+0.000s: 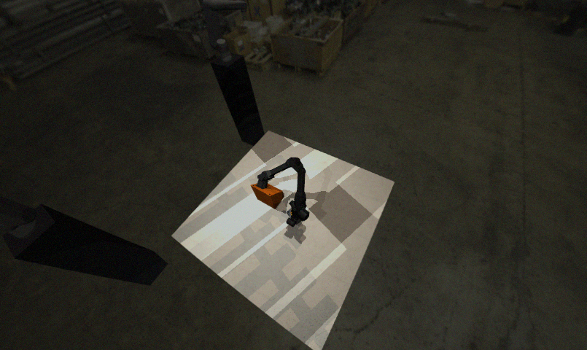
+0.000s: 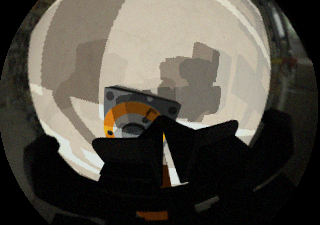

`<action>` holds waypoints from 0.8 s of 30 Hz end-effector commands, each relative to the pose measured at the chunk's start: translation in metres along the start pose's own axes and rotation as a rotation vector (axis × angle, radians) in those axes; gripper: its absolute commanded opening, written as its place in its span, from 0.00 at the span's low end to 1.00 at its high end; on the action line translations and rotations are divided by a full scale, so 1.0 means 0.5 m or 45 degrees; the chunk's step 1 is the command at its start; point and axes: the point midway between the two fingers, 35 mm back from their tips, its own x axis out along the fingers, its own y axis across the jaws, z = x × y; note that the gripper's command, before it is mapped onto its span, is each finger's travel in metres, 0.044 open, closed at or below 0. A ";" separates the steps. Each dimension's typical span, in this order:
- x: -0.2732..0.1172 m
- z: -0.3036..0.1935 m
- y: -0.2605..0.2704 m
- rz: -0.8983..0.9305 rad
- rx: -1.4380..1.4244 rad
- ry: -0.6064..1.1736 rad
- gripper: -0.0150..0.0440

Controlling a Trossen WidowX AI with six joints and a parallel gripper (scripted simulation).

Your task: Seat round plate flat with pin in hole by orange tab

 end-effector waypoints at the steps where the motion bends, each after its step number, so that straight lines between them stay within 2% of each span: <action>1: 0.000 0.014 0.011 0.006 0.000 -0.002 0.25; 24: -0.004 0.047 0.062 0.008 -0.001 -0.003 0.25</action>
